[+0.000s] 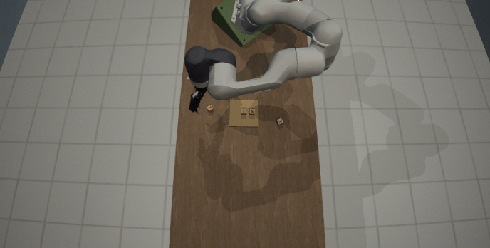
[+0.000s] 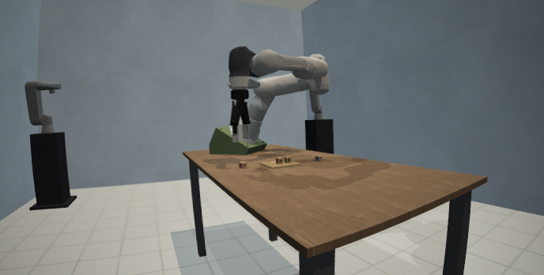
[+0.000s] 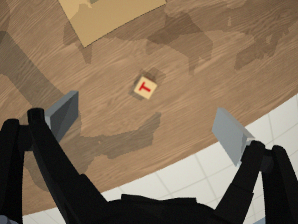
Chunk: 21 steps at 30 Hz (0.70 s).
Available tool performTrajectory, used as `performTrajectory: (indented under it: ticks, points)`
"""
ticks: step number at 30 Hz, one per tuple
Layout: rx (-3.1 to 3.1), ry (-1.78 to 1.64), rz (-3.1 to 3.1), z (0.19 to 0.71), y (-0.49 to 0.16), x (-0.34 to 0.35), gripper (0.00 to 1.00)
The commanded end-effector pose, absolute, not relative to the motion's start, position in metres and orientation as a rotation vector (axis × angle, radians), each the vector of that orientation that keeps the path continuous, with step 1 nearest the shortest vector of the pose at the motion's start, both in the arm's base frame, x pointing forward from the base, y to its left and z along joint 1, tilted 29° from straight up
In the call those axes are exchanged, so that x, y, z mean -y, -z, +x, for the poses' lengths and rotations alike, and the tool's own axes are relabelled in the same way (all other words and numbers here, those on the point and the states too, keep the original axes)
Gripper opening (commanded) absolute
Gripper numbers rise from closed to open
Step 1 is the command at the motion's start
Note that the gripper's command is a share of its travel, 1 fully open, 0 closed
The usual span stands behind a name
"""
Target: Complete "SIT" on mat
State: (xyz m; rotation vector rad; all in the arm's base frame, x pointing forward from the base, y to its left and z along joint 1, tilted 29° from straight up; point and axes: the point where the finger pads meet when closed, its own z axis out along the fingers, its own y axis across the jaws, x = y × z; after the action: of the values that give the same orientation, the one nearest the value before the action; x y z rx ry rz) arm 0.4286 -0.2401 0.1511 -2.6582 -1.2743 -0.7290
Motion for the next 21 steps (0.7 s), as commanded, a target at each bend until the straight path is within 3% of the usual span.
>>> performTrajectory:
  ticks: [1,21]
  points:
    - [1.075,0.714,-2.709,0.4287,-0.1492,0.2390,1.00]
    - [0.706,0.668,-2.775,0.4302,-0.1432,0.2378,1.00]
